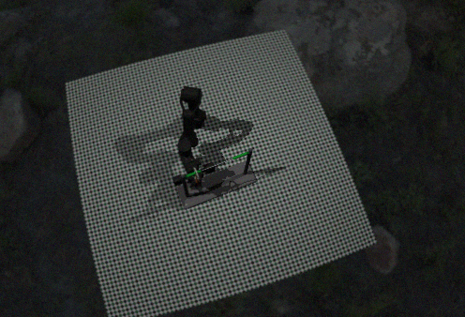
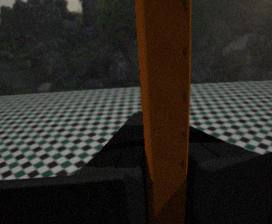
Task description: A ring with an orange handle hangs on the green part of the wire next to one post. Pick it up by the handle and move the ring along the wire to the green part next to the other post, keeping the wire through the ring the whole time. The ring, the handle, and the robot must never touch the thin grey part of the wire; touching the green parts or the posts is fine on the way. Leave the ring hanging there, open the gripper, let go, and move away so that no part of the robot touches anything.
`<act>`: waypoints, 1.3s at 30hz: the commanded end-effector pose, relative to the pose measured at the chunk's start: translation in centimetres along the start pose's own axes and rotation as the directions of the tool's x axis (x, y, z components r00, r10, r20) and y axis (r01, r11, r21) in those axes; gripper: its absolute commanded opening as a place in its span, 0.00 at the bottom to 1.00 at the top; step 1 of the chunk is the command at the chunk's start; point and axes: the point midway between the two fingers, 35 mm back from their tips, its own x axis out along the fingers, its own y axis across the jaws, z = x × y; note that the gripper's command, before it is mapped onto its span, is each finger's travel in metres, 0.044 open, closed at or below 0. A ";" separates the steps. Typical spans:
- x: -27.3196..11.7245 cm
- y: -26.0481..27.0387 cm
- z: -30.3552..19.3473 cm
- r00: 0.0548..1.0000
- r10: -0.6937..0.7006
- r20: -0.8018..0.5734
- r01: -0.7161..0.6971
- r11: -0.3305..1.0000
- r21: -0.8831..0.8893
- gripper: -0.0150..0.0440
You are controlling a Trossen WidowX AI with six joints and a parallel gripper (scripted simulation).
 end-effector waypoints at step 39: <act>0.0 -0.2 1.6 1.000 -0.007 0.001 0.007 1.000 0.000 0.00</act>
